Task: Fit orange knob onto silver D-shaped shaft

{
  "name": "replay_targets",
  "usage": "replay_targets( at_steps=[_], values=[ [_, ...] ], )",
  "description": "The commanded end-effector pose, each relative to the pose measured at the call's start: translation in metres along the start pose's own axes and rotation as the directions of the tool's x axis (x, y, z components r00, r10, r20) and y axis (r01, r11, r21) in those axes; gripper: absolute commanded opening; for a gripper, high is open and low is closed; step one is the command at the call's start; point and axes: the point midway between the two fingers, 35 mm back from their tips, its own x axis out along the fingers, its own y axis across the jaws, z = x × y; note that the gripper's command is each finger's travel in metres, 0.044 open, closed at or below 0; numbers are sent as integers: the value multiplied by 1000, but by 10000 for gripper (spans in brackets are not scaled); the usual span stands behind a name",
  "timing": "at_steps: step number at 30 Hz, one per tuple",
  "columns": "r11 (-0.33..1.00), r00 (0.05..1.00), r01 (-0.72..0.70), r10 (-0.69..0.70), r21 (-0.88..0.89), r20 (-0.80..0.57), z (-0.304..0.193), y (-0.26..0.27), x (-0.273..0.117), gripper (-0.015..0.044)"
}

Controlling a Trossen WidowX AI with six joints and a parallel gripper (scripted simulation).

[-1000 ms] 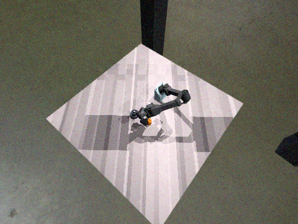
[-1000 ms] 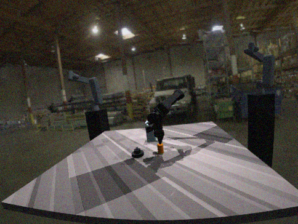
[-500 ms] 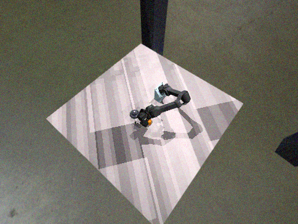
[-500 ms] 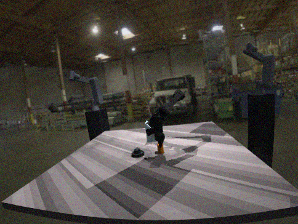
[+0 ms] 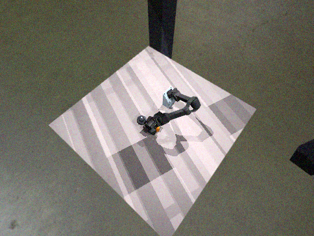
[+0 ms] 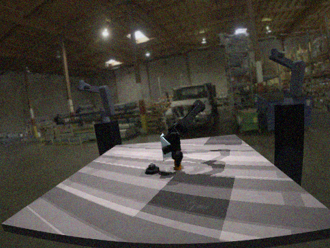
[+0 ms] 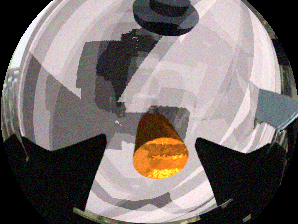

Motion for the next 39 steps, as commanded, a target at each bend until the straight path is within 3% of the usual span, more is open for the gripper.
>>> replay_targets(
  at_steps=[1, 12, 22, 28, 33, 39],
  values=[
    [1000, 1000, 9, -9, 14, -8, 1, -2, 9, 440],
    [1000, 1000, 9, -8, 14, -11, -1, -4, 24, 440],
    [1000, 1000, 9, -8, 14, -11, -1, -4, 24, 177],
    [1000, 1000, 9, -8, 14, -11, -1, -4, 24, 138],
    [1000, 1000, 8, -8, 14, -7, 1, -2, 17, 6],
    [1000, 1000, 8, -8, 15, 1, 4, 2, 0, 0]
  ],
)
